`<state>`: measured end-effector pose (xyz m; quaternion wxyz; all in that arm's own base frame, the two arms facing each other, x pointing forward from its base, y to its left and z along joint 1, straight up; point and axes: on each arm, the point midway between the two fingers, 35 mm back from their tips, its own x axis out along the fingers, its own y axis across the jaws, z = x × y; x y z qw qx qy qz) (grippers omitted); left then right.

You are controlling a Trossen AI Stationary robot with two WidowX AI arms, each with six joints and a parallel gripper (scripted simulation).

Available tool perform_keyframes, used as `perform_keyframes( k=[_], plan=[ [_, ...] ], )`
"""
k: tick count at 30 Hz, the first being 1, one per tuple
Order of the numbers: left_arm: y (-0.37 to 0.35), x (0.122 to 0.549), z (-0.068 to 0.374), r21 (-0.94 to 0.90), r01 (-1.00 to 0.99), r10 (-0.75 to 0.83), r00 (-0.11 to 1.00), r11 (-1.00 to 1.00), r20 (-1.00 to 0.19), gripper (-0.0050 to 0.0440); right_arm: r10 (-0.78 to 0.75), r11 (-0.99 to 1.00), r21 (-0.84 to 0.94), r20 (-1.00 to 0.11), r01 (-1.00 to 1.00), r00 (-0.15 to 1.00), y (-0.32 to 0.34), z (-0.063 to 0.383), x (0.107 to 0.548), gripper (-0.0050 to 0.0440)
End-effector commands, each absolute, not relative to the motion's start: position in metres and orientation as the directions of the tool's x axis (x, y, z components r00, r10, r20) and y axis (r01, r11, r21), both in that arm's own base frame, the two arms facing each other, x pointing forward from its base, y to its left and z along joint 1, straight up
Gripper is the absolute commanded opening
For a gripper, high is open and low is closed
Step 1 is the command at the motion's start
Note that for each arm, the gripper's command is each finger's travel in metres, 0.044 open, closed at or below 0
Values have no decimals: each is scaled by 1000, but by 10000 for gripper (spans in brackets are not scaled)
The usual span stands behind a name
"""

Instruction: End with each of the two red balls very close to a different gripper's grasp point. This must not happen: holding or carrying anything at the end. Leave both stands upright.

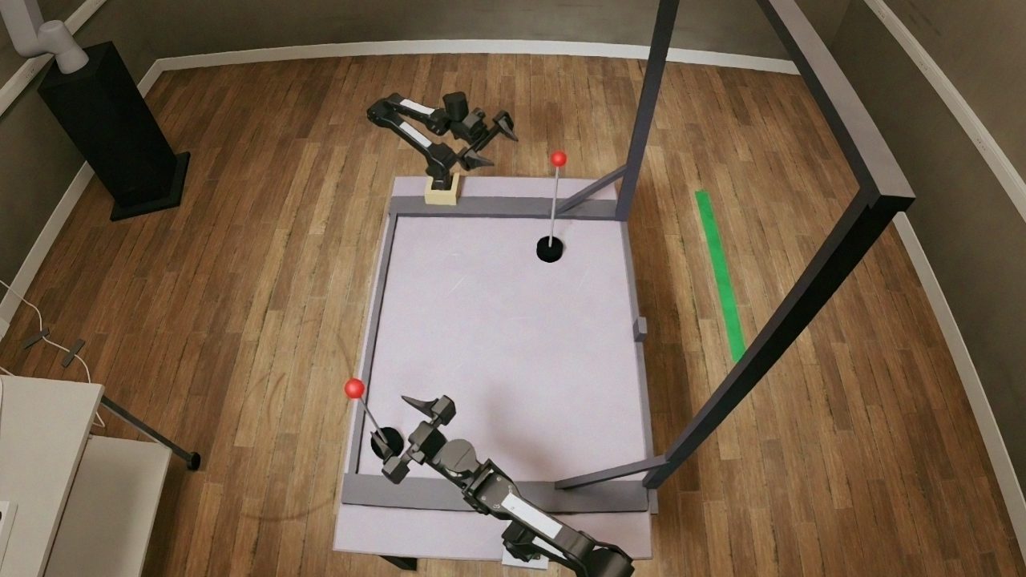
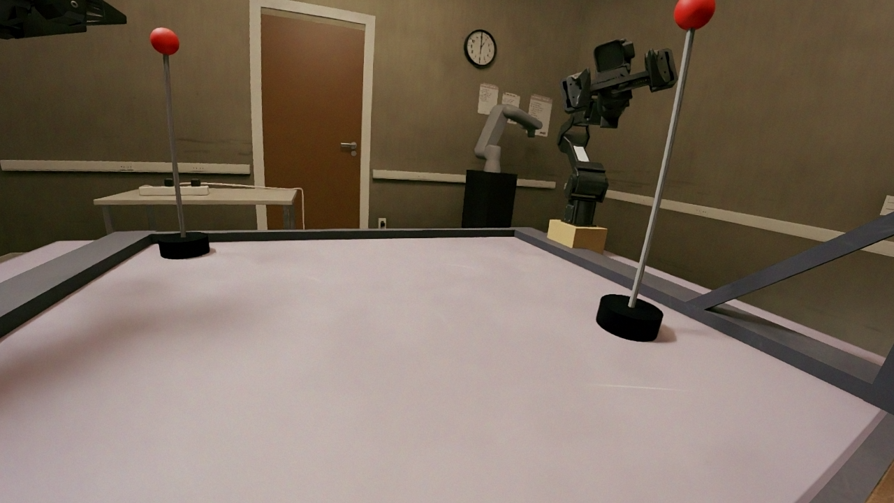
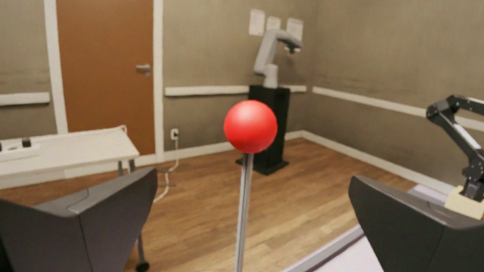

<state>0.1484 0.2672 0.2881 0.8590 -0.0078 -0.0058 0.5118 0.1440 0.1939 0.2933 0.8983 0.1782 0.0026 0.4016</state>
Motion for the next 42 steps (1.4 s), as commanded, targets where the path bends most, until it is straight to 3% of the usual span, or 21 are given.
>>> perform_keyframes(
  k=[1, 15, 42],
  plan=[
    [268, 148, 301, 4, -874, 874, 486, 486, 23, 440, 804, 564, 176, 107, -807, 585, 220, 316, 145, 440],
    [267, 148, 296, 0, -874, 874, 485, 486, 16, 440, 872, 489, -4, 22, -873, 488, 250, 328, 141, 440],
    [274, 151, 301, 0, -875, 874, 484, 485, 26, 440, 872, 489, 0, 26, -872, 489, 256, 329, 145, 440]
  ],
)
